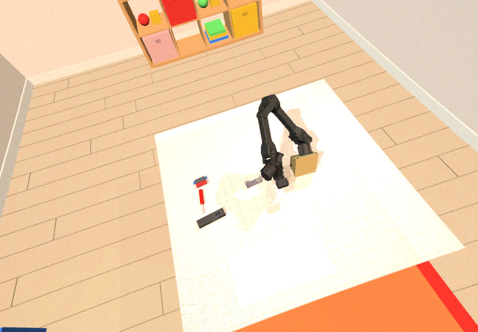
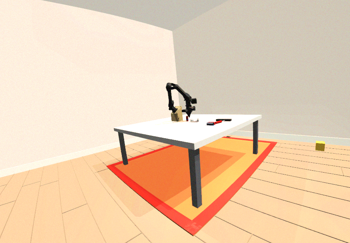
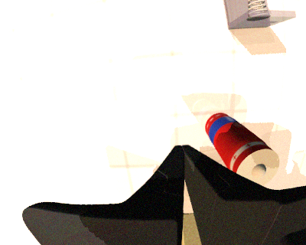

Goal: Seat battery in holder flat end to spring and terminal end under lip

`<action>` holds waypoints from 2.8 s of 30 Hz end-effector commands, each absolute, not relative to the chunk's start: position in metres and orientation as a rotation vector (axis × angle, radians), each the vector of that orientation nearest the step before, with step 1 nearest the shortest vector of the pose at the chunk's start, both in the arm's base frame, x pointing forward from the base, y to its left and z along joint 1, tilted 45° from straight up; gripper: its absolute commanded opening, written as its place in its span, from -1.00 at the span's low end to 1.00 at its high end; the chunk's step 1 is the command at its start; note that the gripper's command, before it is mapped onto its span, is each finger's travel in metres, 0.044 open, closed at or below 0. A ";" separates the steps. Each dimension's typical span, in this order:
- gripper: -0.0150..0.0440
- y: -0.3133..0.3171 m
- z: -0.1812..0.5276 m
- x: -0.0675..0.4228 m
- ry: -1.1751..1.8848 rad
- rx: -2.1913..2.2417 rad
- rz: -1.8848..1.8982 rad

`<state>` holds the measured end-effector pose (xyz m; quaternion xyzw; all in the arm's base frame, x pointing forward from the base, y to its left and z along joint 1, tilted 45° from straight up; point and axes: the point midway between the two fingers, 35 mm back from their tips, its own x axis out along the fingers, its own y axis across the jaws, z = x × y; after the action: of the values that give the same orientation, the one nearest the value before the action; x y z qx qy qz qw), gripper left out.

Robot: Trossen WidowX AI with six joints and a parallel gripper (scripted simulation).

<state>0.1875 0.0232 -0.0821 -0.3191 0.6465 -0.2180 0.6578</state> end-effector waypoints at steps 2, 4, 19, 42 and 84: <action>-0.49 0.017 -0.075 0.189 1.458 -0.724 -0.490; -0.49 0.015 -0.072 0.190 1.458 -0.724 -0.489; -0.49 -0.003 -0.055 0.193 1.458 -0.725 -0.490; -0.49 -0.021 -0.038 0.194 1.458 -0.729 -0.496; 0.31 0.000 -0.001 0.192 1.085 -0.026 -1.034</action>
<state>0.1918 0.0182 0.0064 -0.1760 0.5884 -0.3473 0.7087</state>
